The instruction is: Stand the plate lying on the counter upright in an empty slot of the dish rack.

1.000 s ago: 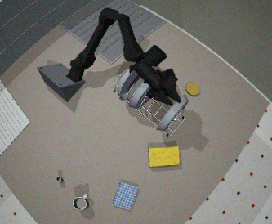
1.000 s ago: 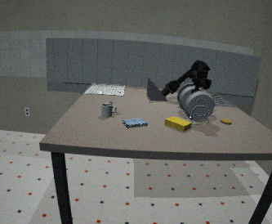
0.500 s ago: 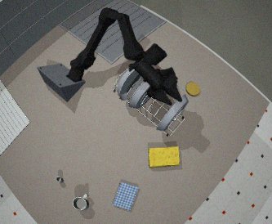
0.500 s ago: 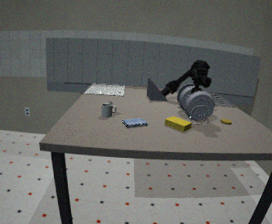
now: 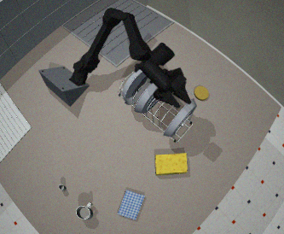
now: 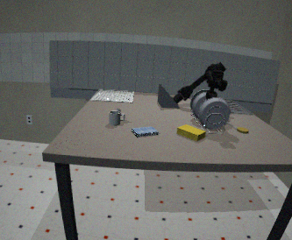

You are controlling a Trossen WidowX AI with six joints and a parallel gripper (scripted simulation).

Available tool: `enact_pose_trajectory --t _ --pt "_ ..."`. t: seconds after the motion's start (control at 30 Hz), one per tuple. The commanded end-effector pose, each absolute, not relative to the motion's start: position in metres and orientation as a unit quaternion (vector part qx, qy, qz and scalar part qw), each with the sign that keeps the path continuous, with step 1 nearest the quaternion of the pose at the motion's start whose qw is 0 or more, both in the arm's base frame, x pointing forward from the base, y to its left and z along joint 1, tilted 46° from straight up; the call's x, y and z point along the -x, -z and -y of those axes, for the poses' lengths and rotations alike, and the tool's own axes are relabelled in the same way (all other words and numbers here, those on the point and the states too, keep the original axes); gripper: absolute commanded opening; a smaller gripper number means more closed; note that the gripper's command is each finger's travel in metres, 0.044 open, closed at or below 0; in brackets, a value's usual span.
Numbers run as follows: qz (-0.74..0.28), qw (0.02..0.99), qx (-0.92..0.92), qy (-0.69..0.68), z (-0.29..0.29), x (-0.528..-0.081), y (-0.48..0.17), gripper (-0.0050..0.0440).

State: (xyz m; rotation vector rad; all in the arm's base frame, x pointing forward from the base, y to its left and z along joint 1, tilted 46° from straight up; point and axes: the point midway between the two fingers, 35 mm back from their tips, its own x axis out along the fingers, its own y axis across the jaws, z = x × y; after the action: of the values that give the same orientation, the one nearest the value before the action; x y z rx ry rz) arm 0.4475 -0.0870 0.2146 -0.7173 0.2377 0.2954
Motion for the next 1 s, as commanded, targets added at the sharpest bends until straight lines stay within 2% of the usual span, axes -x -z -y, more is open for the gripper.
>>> enact_pose_trajectory --t 0.0,0.97 --pt "-0.113 0.919 0.351 -0.142 0.093 -0.448 -0.222 0.0440" --pt "-0.114 0.919 0.351 -0.142 0.109 -0.446 -0.231 0.0440"
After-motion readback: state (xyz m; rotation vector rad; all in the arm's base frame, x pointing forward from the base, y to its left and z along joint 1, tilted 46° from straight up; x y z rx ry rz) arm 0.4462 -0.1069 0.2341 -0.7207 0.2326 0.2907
